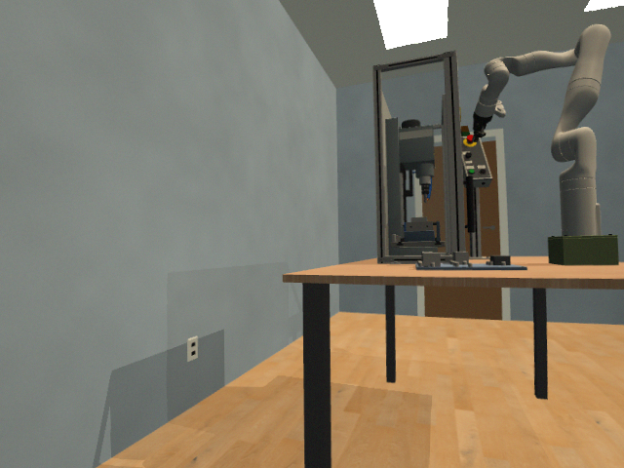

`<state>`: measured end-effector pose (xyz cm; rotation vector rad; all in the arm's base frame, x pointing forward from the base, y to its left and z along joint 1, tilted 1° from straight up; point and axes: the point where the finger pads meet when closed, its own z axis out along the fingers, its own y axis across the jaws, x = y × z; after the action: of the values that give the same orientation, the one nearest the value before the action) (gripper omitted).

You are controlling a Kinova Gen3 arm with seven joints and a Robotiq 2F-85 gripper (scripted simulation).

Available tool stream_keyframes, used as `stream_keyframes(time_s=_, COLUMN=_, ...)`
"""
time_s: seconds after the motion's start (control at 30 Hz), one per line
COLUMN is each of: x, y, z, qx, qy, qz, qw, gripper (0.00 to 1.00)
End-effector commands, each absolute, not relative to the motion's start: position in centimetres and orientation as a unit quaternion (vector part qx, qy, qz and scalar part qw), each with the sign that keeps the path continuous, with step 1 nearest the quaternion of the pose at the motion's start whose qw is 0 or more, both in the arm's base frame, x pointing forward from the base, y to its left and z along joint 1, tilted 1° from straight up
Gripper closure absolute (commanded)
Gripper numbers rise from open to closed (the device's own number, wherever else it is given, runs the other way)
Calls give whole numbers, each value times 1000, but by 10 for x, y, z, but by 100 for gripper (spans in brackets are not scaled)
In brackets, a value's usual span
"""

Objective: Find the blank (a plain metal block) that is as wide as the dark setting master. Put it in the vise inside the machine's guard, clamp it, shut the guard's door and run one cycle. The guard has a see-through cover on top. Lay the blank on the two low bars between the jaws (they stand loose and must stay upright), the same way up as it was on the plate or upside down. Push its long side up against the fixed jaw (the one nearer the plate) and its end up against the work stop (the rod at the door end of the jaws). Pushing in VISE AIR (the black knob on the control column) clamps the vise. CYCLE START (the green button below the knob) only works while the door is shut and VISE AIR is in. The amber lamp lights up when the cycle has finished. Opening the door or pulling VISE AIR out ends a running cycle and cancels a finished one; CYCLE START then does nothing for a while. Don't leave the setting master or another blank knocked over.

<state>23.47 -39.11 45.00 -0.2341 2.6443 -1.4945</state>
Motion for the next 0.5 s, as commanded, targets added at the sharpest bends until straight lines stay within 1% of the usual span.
stream_keyframes(time_s=0.0, x=242, y=-396, z=445, qx=-82, qy=865, qz=-493, qw=49, gripper=90)
stream_keyframes(time_s=0.33, x=242, y=-396, z=445, qx=-82, qy=865, qz=-493, qw=49, gripper=90)
stream_keyframes(time_s=0.47, x=245, y=-410, z=437, qx=-81, qy=865, qz=-493, qw=49, gripper=90)
